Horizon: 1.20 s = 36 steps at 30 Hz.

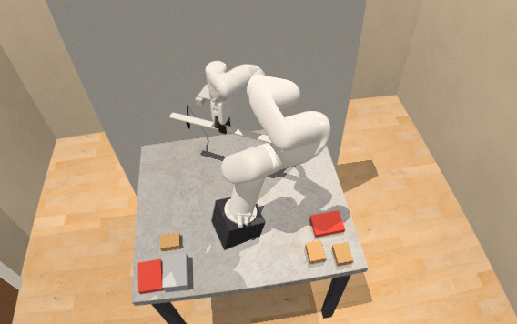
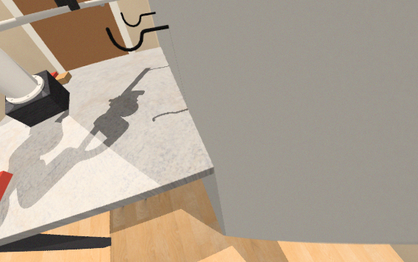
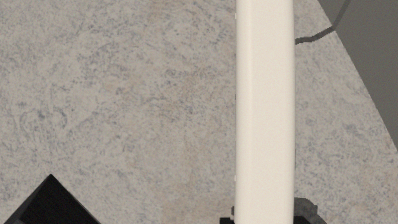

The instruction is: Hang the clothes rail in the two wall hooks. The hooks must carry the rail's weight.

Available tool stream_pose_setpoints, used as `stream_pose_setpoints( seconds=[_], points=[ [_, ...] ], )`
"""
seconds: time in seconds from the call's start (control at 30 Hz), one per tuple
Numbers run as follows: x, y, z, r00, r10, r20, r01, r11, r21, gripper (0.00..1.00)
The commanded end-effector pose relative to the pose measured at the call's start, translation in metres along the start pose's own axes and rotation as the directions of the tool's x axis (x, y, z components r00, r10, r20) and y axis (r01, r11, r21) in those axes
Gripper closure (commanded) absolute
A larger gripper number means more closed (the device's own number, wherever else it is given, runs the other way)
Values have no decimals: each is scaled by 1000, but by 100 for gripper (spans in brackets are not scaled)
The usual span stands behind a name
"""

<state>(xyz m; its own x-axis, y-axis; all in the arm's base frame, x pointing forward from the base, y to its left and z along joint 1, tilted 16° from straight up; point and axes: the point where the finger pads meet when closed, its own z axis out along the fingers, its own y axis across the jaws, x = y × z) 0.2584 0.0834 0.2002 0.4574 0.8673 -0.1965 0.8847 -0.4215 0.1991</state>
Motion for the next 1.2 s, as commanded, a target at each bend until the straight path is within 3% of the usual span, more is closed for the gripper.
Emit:
stream_pose_setpoints(
  seconds=[0.0, 0.47, 1.17],
  points=[
    [-2, 2, -7, 1000, 0, -3, 0, 1000, -2, 100],
    [-15, 10, -30, 1000, 0, -3, 0, 1000, -2, 100],
    [-15, 10, -30, 1000, 0, -2, 0, 1000, -2, 100]
  ],
)
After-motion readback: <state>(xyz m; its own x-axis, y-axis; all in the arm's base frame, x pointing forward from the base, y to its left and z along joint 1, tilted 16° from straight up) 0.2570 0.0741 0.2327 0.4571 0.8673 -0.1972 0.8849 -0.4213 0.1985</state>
